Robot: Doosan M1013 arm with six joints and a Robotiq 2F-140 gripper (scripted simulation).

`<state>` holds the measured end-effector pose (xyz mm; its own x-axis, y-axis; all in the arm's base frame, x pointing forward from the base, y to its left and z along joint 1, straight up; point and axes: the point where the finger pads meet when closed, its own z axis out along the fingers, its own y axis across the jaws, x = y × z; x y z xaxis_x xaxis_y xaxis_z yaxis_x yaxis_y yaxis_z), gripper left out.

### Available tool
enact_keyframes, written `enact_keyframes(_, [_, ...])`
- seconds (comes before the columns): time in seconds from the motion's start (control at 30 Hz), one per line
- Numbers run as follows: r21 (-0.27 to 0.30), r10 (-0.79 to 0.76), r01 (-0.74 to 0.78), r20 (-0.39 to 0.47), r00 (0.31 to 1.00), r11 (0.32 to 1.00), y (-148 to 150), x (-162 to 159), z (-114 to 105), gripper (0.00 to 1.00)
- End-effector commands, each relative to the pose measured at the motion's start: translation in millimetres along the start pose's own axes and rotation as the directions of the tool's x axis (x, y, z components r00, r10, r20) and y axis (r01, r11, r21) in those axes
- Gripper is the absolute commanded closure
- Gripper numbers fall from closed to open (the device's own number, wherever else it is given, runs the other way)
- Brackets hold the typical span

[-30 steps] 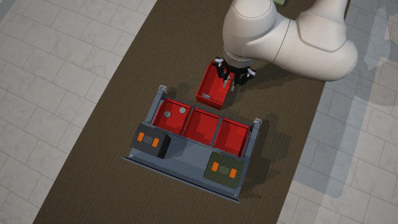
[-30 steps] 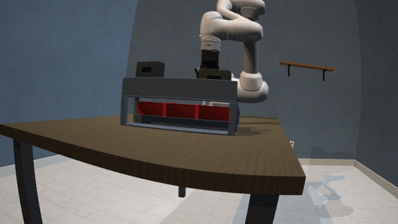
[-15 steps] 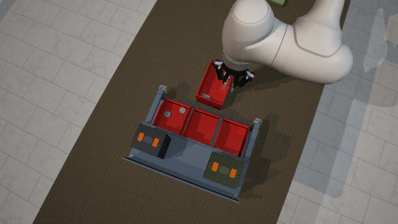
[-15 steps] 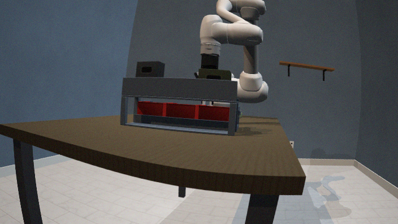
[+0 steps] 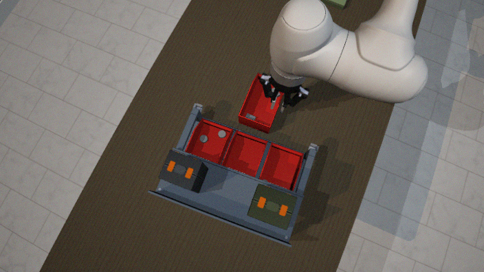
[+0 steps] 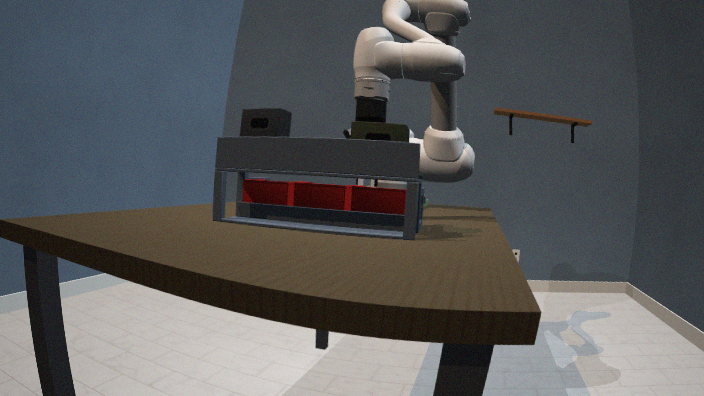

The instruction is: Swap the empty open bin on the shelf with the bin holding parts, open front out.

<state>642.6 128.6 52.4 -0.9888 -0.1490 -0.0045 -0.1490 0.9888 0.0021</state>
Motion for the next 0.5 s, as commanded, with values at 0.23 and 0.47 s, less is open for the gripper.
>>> enact_keyframes(0.23, [0.0,0.0,0.0,0.0,1.0,1.0,0.0,0.0,-0.1,0.9])
enact_keyframes(0.47, [0.0,0.0,0.0,0.0,1.0,1.0,0.0,0.0,-0.1,0.9])
